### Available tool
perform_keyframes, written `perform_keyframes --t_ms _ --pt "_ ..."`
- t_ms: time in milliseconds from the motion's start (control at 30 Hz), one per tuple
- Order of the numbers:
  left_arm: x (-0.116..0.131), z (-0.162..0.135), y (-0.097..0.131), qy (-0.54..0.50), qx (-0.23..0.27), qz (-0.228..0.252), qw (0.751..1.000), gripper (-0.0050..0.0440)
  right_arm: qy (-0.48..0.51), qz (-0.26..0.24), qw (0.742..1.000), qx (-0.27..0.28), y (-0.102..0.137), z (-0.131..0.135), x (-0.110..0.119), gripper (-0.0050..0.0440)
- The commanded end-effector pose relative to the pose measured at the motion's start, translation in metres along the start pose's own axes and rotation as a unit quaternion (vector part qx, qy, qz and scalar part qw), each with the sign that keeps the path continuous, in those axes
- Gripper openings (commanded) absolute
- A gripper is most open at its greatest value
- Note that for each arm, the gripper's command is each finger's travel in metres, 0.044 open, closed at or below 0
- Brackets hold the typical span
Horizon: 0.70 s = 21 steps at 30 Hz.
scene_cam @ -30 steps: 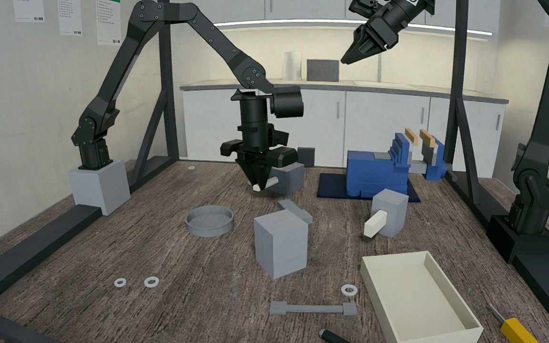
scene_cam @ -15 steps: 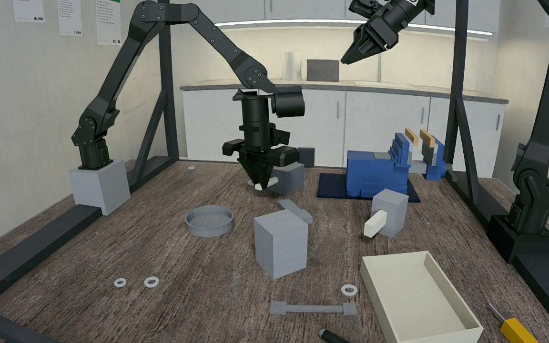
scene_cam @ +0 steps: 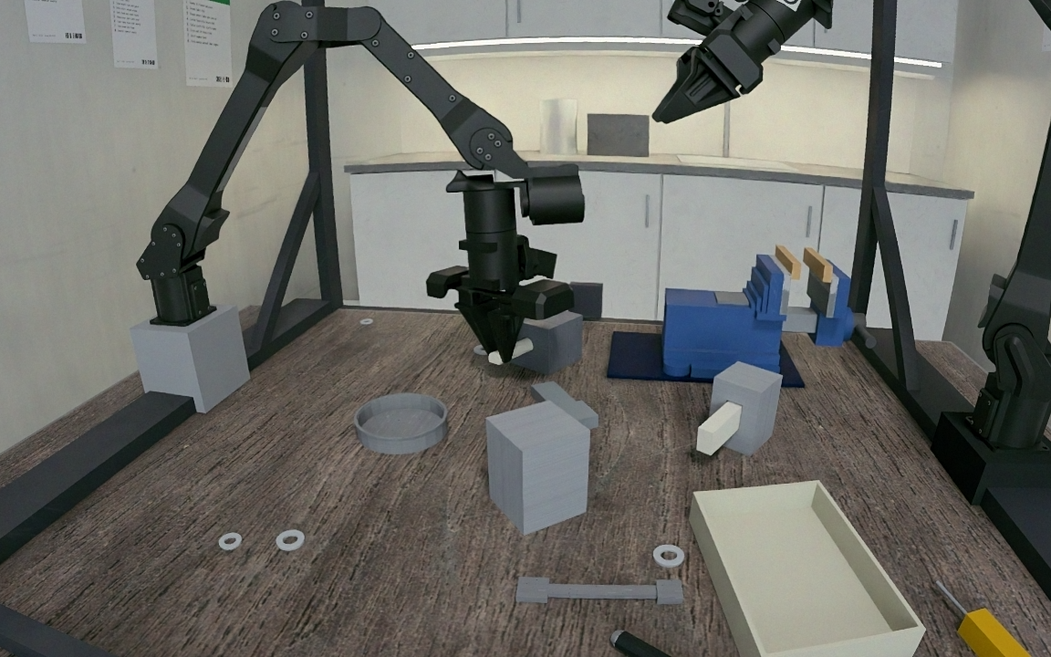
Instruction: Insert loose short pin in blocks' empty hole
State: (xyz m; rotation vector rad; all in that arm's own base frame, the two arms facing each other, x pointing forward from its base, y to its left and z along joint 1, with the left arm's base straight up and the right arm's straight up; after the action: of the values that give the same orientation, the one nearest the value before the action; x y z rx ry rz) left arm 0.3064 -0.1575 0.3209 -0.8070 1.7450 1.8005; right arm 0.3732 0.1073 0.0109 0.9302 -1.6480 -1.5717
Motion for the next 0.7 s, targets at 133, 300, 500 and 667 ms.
perform_keyframes --t_ms 133,300,500,667 --pt "-0.0047 0.0017 0.0072 0.006 0.005 -0.010 1.000 0.0400 0.002 -0.018 1.000 0.013 0.0112 -0.0033 -0.0106 0.0045" --pt "-0.0047 0.0017 0.0072 0.006 0.005 -0.010 1.000 0.0400 0.010 -0.009 1.000 0.004 0.0101 -0.0036 -0.0115 0.0045" --pt "-0.0047 0.0017 0.0072 0.006 0.005 -0.010 1.000 0.0400 0.008 -0.015 1.000 0.009 0.0160 -0.0067 -0.0111 0.0045" --pt "-0.0047 0.0017 0.0072 0.006 0.005 -0.010 1.000 0.0400 0.007 -0.012 1.000 0.006 0.0136 -0.0058 -0.0077 0.0045"
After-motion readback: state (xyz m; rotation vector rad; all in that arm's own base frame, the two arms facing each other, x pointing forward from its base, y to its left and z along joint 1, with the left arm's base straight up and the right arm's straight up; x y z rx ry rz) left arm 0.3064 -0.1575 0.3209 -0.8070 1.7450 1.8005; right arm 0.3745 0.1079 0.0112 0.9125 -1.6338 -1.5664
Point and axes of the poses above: on each arm, the point midway between the two fingers, 35 mm back from their tips, its own y axis back along the fingers, its own z axis across the jaws, x = y × z, the point moved 5 cm from there along y, back along the fingers
